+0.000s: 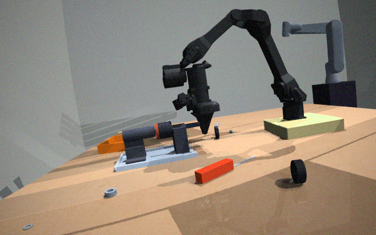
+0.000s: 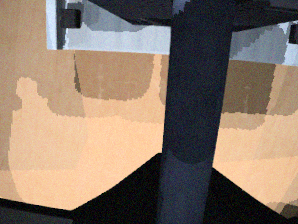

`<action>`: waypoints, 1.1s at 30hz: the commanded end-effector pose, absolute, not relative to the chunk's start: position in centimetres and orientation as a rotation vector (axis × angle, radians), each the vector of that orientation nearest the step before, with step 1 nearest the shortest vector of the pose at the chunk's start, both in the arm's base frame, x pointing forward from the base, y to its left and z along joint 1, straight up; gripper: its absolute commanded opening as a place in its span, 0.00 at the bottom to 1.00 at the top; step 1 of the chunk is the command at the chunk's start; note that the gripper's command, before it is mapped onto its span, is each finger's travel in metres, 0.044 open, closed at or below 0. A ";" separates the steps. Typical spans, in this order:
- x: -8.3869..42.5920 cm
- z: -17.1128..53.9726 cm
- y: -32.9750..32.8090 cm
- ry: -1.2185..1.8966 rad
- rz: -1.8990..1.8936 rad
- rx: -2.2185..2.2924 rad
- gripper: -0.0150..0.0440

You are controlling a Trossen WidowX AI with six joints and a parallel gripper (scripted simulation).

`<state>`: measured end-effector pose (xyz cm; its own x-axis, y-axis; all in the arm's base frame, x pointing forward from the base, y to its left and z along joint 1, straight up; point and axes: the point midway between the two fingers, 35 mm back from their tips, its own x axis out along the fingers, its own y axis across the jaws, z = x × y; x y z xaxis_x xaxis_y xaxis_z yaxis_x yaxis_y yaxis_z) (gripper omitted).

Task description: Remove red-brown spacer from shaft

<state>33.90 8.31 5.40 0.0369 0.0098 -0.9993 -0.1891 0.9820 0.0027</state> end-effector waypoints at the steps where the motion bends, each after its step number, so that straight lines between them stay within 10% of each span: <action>1: 33.8 5.4 8.3 1.531 0.151 -0.144 0.25; 33: 33.5 5.4 8.2 1.532 0.151 -0.144 0.25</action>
